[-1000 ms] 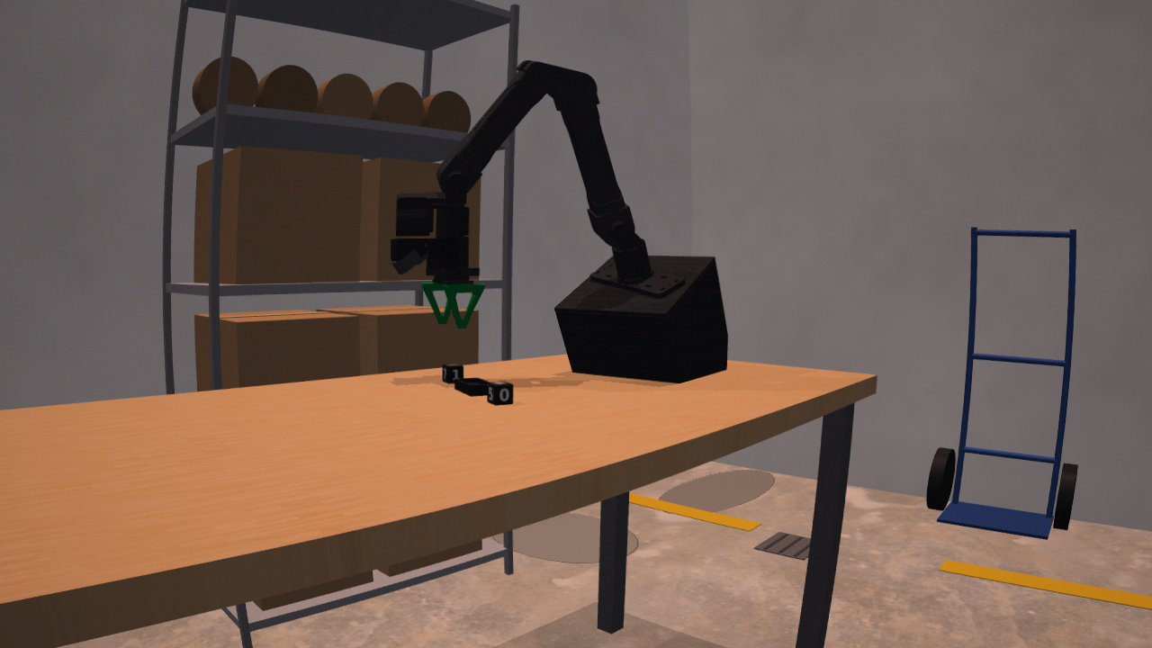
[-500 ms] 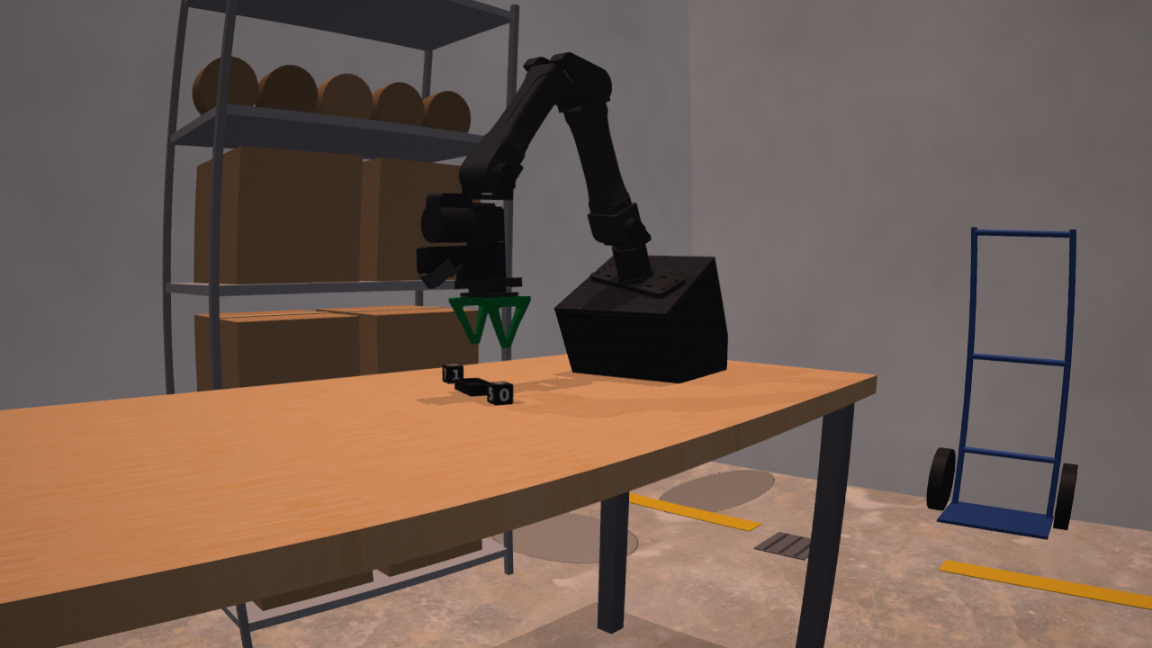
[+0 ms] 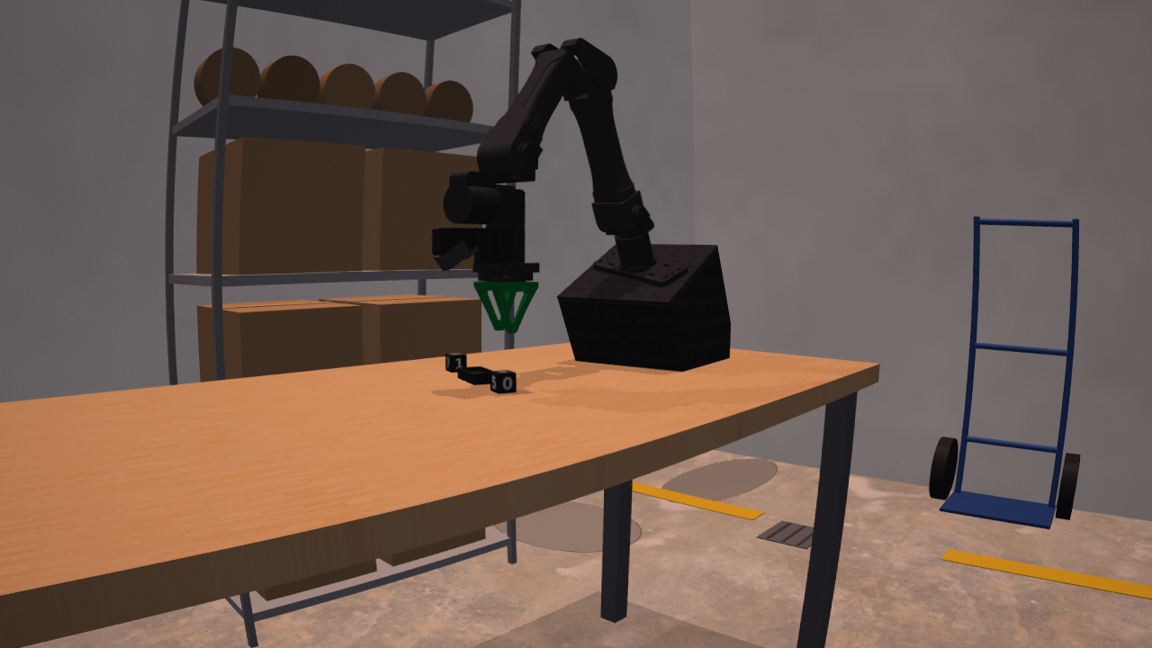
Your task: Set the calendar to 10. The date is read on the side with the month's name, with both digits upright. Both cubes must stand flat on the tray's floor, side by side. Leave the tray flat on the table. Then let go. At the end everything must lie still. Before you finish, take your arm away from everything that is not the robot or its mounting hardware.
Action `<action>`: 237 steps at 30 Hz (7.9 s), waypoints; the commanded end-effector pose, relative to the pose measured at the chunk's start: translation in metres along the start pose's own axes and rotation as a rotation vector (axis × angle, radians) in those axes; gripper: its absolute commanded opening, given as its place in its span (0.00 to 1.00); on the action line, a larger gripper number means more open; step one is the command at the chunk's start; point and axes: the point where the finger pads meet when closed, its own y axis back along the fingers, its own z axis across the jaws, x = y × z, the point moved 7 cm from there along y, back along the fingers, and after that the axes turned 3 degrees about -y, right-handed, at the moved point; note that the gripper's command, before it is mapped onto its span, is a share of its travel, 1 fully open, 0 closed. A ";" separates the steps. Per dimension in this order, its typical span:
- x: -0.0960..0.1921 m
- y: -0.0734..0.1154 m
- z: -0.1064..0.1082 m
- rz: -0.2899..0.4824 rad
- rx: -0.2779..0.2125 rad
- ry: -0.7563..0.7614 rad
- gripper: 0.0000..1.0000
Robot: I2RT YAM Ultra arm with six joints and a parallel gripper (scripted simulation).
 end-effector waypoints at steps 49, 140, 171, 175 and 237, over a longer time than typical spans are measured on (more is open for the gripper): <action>-0.003 -0.008 0.000 -0.019 0.003 -0.007 0.45; -0.006 -0.048 0.000 -0.019 0.003 -0.007 0.45; -0.006 -0.048 0.000 -0.019 0.003 -0.007 0.45; -0.006 -0.048 0.000 -0.019 0.003 -0.007 0.45; -0.007 -0.048 0.000 -0.019 0.003 -0.007 0.45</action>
